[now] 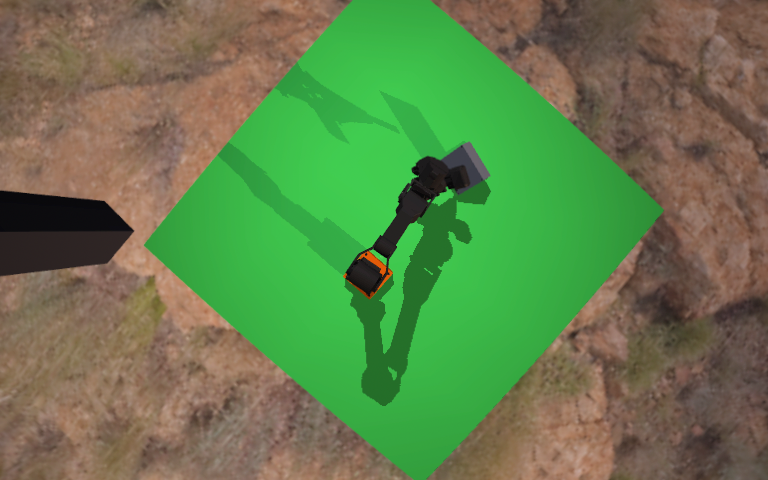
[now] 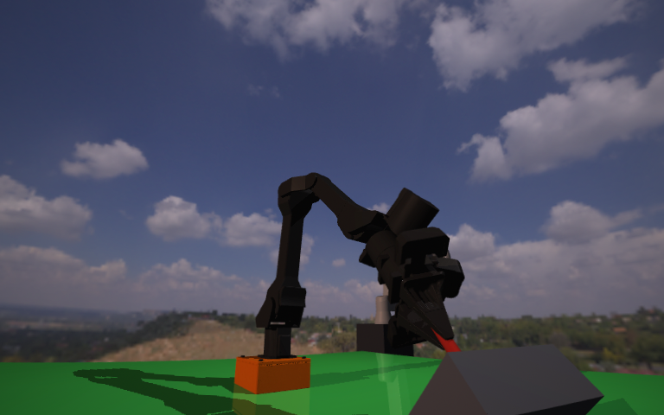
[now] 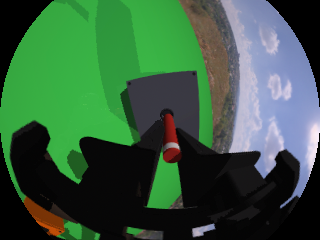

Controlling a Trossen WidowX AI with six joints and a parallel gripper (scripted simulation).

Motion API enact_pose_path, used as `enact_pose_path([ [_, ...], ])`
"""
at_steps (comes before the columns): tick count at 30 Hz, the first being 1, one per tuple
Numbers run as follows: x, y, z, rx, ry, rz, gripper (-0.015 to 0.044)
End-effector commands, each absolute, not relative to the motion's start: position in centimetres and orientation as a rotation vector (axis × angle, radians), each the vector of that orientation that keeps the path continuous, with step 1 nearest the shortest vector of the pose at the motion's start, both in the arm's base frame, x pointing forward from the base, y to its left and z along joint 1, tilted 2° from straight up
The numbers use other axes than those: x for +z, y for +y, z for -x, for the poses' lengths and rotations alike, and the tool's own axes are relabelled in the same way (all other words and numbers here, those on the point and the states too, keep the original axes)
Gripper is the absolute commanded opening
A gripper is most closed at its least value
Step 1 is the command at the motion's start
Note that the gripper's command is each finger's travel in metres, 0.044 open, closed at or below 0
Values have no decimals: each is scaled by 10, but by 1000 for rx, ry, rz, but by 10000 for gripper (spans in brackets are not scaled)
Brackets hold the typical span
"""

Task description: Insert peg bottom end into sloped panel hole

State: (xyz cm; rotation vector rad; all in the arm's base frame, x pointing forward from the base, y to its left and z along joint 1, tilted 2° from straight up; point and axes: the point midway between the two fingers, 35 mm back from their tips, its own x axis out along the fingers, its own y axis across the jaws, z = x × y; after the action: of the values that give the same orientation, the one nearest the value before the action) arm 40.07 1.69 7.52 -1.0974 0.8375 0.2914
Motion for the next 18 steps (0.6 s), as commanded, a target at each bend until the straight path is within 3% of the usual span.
enact_pose_path([
  [1, 72, 17, -403, 296, 837, 1098, 0],
  [18, 74, 17, -402, 291, 837, 1097, 0],
])
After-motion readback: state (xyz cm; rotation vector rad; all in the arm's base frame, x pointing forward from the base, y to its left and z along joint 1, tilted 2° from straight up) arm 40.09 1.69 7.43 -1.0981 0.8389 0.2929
